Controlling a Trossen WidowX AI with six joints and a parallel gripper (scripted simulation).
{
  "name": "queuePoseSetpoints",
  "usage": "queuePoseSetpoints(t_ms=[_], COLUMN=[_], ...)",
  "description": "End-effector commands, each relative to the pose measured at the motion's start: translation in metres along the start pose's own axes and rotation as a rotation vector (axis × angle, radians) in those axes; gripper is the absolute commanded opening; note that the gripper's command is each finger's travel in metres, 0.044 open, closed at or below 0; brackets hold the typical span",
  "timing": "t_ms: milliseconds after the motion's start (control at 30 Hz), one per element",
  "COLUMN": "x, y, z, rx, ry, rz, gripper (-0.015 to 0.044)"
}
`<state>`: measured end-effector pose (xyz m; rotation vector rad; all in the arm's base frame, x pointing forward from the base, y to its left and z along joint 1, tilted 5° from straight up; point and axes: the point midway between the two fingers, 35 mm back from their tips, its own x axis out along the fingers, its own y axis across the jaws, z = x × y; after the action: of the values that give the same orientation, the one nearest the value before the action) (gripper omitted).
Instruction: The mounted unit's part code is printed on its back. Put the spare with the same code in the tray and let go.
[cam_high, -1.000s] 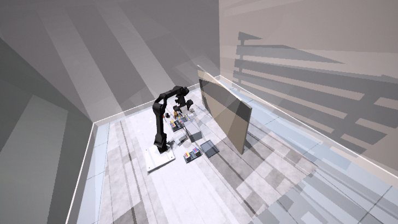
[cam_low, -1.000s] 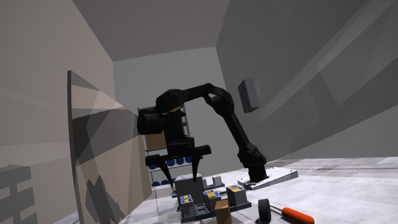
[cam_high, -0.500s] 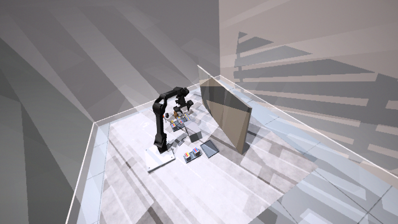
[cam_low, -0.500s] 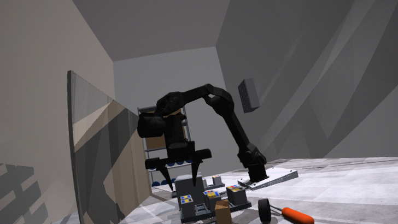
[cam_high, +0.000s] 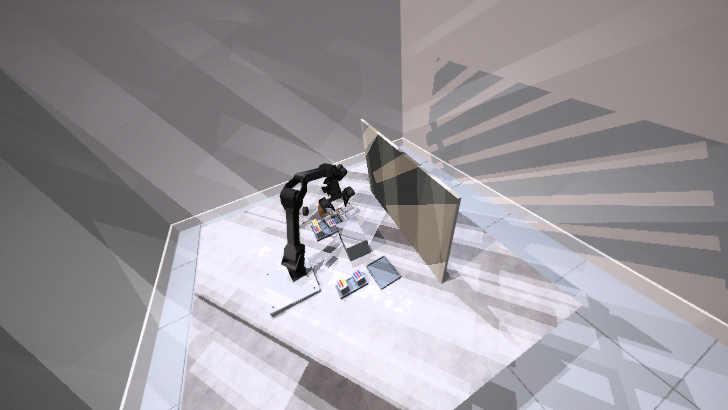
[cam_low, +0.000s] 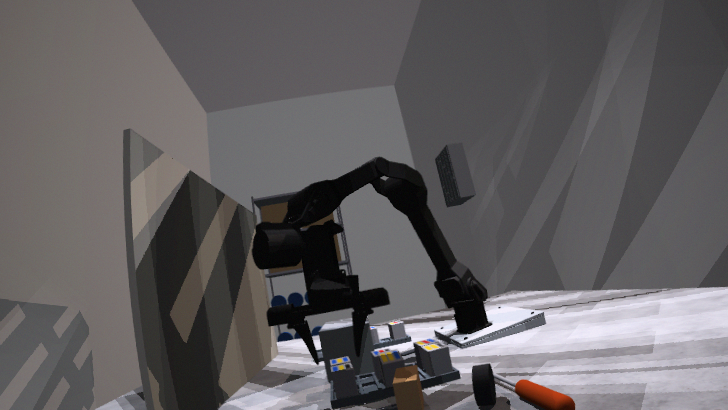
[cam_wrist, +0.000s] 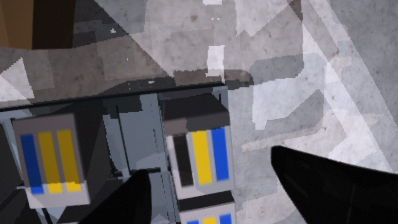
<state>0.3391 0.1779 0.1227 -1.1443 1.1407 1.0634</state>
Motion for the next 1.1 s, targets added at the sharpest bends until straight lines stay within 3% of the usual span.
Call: queuePoseSetpoints(t_ms=[0,1067], x=[0.01,0.048], y=[0.001,0.003], z=[-0.001,-0.003], rx=[-0.002,-0.002], ry=[0.009,0.01], rz=[0.005,0.005], gripper=[0.03,0.03])
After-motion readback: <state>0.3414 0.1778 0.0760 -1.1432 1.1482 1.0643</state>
